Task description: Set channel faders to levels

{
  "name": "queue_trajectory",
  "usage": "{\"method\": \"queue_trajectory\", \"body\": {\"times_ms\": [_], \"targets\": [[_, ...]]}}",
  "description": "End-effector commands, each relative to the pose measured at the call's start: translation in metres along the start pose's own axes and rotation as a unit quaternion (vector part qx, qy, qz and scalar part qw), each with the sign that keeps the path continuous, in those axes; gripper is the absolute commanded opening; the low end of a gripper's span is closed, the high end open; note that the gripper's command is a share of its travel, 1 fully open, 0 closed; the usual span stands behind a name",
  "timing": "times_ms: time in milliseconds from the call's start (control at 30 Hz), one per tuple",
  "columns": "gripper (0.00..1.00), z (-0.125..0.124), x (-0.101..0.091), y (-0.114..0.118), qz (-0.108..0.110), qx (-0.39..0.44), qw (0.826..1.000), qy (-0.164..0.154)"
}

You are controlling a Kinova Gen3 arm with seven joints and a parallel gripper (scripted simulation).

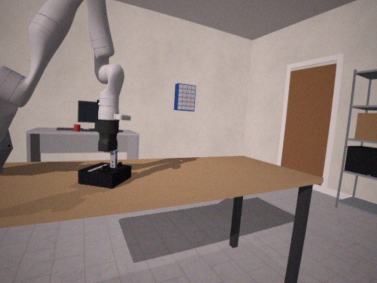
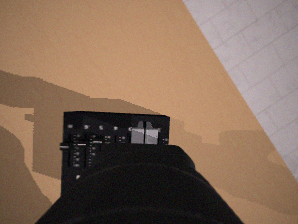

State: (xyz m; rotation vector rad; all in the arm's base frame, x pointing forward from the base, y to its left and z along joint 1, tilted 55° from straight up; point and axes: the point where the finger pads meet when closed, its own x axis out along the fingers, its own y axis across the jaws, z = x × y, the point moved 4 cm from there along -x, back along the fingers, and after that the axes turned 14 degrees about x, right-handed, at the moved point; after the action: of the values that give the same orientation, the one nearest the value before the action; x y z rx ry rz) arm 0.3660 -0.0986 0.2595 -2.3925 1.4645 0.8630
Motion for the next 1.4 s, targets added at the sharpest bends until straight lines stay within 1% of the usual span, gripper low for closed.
{"method": "queue_trajectory", "body": {"times_ms": [0, 533, 1367], "targets": [[0.0, -0.0002, 0.0016, 0.0005, 0.001, 0.0, 1.0, 0.0], [0.0, -0.0002, 0.0101, 0.0005, 0.001, 0.0, 1.0, 0.0], [0.0, 0.0001, 0.0105, 0.0006, 0.001, 0.0, 1.0, 0.0]]}}
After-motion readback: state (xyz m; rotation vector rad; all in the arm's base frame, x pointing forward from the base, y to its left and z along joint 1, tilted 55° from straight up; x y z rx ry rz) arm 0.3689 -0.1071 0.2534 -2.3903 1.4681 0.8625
